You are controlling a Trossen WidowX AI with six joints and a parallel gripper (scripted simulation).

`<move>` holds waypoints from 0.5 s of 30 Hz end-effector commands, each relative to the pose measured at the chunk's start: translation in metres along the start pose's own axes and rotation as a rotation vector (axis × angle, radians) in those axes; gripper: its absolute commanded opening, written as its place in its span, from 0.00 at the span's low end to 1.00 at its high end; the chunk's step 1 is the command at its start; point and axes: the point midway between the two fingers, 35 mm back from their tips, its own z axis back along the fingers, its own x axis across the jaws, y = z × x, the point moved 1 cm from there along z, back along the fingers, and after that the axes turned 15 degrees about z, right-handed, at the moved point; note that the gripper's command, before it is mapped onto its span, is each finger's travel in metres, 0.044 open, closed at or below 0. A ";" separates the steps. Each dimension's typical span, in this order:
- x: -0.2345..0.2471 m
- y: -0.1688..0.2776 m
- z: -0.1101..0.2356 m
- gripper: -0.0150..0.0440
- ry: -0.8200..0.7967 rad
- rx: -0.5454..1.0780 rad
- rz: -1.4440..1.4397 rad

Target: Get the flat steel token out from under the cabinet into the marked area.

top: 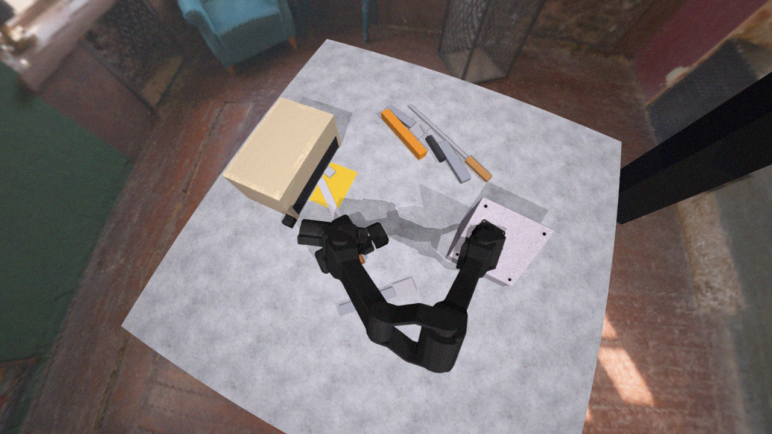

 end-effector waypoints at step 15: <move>0.009 0.026 -0.001 0.25 0.005 0.002 0.000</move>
